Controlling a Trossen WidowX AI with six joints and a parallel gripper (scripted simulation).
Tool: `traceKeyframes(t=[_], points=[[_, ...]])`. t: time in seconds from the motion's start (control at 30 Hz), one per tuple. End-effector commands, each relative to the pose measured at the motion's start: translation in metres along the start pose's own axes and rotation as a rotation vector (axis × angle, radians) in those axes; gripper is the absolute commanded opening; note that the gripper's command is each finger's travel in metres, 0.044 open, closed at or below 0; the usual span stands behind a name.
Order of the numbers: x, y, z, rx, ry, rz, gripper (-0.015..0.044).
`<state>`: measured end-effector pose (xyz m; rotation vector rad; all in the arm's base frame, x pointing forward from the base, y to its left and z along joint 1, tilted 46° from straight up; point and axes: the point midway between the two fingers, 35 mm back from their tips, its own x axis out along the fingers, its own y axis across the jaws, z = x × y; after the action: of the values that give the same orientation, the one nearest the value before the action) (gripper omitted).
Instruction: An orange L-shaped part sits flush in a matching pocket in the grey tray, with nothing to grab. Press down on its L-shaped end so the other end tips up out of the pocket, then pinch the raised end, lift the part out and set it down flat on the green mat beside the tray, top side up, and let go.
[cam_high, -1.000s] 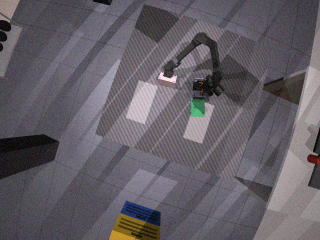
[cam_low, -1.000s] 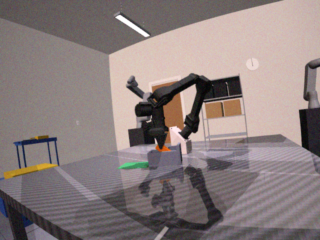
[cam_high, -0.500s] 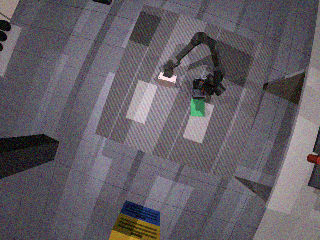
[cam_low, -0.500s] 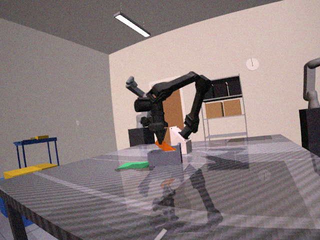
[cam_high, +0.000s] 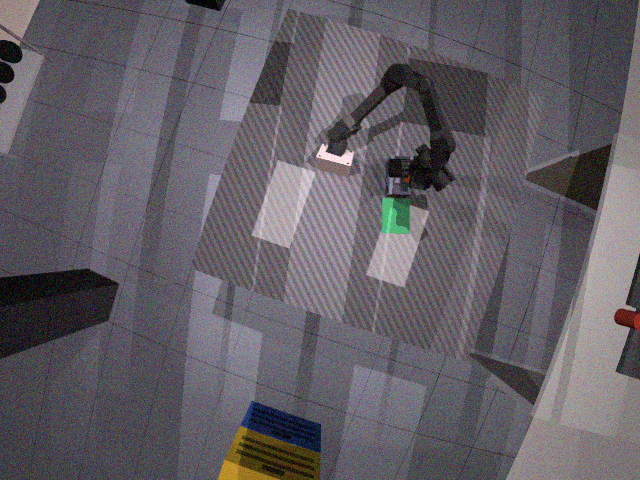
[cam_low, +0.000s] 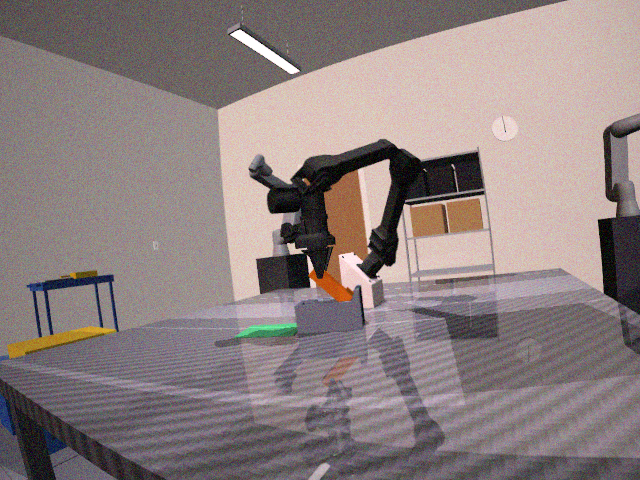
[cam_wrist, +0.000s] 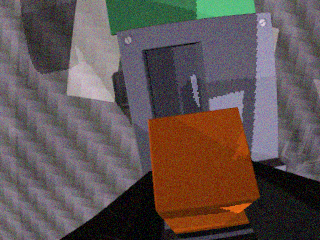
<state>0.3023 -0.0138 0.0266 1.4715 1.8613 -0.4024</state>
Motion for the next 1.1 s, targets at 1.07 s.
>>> traceKeyframes(t=[1.07], points=[[-0.038,0.0,0.014,-0.004,-0.003,0.001,0.0]])
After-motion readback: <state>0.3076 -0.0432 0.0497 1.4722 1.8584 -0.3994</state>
